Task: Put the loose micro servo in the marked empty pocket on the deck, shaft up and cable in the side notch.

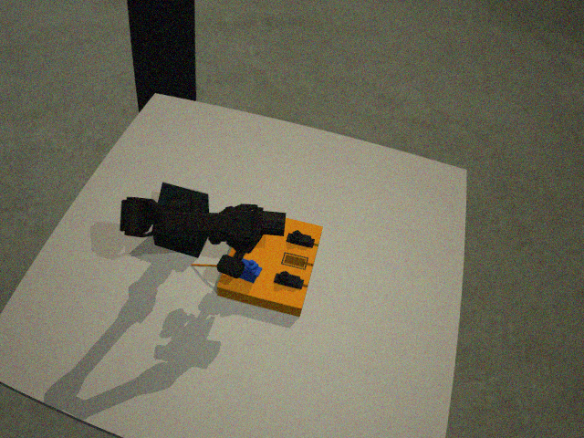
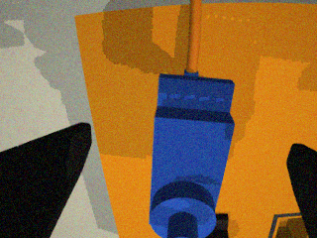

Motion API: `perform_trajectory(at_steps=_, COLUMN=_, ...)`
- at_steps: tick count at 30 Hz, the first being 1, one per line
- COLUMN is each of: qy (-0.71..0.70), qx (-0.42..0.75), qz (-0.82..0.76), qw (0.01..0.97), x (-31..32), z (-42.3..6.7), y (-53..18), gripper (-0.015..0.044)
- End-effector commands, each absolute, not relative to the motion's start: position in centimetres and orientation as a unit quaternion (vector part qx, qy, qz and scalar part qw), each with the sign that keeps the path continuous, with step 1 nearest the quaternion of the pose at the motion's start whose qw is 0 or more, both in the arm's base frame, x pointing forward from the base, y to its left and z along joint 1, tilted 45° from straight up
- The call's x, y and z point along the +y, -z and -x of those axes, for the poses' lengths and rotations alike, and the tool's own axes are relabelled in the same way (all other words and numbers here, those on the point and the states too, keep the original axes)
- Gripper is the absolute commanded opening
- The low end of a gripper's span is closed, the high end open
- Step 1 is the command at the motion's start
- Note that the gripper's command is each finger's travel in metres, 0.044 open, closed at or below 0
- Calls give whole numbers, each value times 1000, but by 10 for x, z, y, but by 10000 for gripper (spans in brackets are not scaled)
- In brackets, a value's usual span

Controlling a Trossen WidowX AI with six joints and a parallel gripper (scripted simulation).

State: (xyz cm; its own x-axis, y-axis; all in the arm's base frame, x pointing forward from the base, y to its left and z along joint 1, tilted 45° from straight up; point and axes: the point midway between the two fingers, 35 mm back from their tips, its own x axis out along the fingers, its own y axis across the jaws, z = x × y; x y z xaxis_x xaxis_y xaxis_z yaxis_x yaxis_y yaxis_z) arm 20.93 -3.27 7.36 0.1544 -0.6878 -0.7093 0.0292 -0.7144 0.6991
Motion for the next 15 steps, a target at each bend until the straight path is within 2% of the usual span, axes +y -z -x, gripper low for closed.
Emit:
perform_trajectory(at_steps=1, qy=606, qx=-235, qz=-698, qw=300, x=-35, z=-209, y=-72, gripper=361)
perform_trajectory(at_steps=10, qy=606, qx=-235, qz=-698, qw=300, x=-35, z=-209, y=-72, gripper=125)
perform_trajectory(at_steps=15, qy=606, qx=-235, qz=-698, qw=300, x=-35, z=-209, y=-72, gripper=92)
